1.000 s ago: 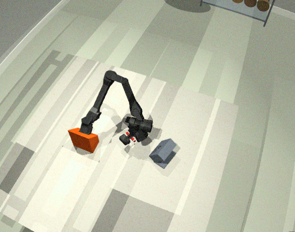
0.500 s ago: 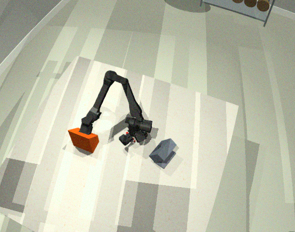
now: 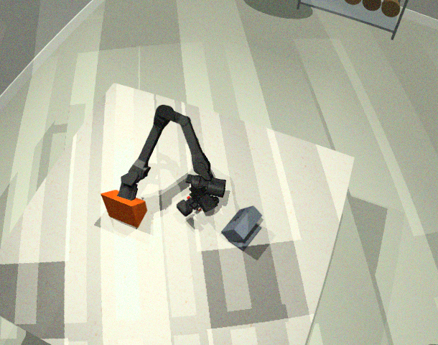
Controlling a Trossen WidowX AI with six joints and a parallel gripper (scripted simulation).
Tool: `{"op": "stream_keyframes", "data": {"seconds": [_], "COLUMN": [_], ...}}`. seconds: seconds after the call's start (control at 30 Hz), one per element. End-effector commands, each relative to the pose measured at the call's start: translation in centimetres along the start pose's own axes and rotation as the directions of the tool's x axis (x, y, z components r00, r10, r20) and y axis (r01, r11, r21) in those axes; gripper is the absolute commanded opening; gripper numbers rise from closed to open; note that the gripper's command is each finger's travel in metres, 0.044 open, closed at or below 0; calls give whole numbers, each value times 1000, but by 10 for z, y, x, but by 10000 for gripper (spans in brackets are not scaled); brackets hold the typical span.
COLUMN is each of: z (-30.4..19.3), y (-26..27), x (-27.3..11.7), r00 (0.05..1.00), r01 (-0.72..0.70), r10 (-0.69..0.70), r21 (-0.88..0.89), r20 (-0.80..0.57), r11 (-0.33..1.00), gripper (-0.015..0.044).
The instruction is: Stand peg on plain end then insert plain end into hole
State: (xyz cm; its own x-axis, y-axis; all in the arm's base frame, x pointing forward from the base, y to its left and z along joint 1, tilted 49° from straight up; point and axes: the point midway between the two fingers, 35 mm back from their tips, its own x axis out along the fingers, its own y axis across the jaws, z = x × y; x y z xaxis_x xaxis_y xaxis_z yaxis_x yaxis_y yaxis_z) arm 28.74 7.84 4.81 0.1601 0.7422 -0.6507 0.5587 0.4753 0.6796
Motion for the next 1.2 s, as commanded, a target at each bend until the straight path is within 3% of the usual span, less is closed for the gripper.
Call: {"op": "stream_keyframes", "data": {"seconds": [0.0,0.37,1.17], "z": [-1,-1,-11], "y": [-1,-1,0], "x": [1,-1,-16], "r00": [1000,1000,969], "r01": [0,0,0], "r10": [0,0,0], "r21": [8,4,1], "r20": [-6,20,248], "r11": [1000,1000,1000], "gripper": [57,49,49]}}
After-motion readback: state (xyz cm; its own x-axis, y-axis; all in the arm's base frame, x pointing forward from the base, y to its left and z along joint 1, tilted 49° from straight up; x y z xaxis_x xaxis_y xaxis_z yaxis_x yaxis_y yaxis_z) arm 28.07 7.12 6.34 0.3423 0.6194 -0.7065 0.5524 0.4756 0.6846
